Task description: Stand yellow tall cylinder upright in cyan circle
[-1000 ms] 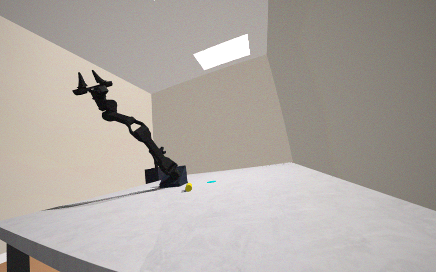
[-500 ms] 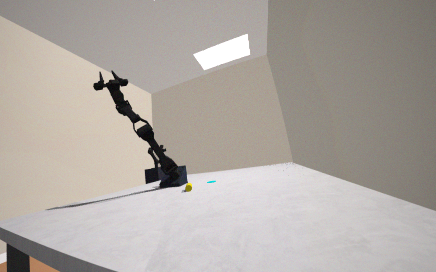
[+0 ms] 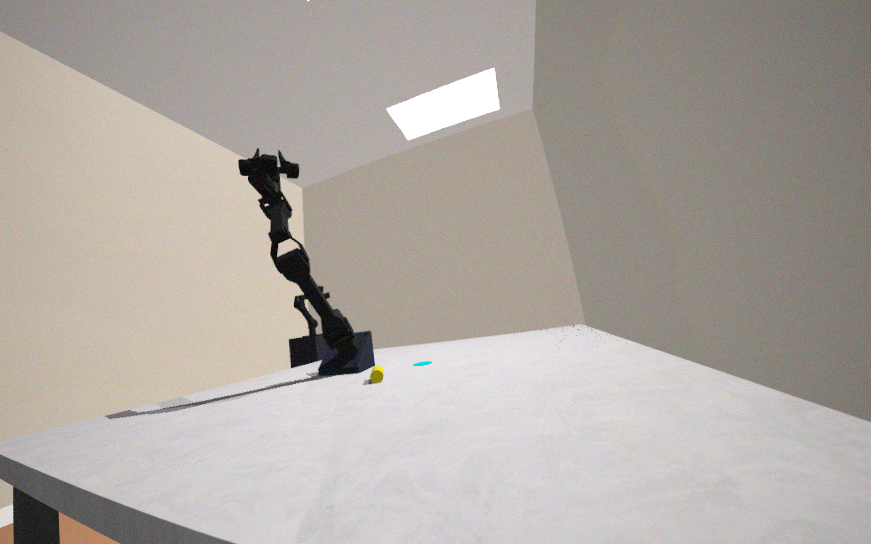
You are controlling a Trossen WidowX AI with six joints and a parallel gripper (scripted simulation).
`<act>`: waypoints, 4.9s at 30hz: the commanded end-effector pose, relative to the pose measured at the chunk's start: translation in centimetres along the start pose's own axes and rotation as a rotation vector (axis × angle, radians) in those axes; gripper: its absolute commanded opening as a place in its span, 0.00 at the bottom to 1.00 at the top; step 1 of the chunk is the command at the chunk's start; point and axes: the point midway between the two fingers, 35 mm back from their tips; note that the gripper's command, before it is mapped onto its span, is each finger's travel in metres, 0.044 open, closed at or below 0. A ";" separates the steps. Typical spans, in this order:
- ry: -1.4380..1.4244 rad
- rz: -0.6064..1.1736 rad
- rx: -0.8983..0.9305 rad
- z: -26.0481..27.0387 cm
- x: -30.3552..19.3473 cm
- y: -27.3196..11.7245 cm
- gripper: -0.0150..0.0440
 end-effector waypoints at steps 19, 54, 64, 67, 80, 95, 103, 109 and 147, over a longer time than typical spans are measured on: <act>-0.193 0.304 -0.718 -26.1 -1.4 -6.8 0.78; -0.197 0.263 -2.175 -41.5 13.8 -44.4 0.78; -0.119 0.156 -2.591 -36.2 16.7 -54.6 0.78; -0.086 0.119 -2.713 -34.0 17.2 -57.1 0.78; 0.100 -0.036 -3.184 -23.4 17.4 -64.2 0.78; 0.122 -0.045 -3.201 -22.3 16.8 -73.9 0.78; 0.105 -0.049 -3.212 -21.8 16.6 -75.4 0.65; 0.105 -0.049 -3.212 -21.8 16.6 -75.4 0.43; 0.107 -0.066 -3.171 -23.5 17.2 -70.7 0.43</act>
Point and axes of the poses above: the point midway between the two fingers, 35 mm back from their tips, its own y axis out along the fingers, its own z axis across the jaws, x = y × z, and after that the axes turned 10 degrees about -y, right-handed
